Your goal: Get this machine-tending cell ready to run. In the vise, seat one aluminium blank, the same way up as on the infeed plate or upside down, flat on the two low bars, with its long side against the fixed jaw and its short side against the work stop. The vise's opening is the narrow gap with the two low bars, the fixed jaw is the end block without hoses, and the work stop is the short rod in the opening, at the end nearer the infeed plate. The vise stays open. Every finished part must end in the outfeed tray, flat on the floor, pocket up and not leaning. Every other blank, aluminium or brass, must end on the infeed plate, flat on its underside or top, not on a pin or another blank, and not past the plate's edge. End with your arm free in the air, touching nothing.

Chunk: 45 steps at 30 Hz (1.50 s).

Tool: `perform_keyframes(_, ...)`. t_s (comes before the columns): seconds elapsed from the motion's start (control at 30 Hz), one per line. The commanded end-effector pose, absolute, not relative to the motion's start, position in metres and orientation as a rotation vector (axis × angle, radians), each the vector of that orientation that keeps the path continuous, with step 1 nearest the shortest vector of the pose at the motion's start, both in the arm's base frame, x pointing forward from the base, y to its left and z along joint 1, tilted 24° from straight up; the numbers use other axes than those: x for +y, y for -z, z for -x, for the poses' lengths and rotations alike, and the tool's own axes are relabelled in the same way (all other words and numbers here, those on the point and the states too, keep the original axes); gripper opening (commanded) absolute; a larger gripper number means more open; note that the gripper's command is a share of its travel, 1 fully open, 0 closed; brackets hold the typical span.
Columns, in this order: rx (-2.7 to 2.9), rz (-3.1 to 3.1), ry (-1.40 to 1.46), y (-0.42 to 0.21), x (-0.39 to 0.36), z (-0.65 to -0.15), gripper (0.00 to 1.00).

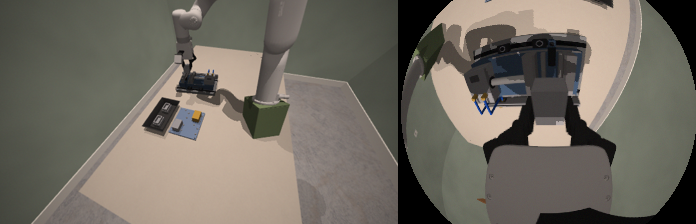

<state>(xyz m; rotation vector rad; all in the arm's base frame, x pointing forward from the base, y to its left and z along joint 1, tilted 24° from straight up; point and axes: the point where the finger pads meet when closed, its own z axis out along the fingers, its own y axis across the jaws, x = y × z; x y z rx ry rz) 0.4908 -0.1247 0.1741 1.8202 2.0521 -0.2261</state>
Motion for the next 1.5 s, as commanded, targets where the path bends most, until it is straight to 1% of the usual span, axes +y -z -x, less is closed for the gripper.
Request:
perform_keyframes(0.0,2.050,-1.818,0.222,-0.176,-0.125,-0.492,0.00)
perform_keyframes(1.47,2.050,-1.818,0.222,-0.162,-0.130,-0.495,0.00)
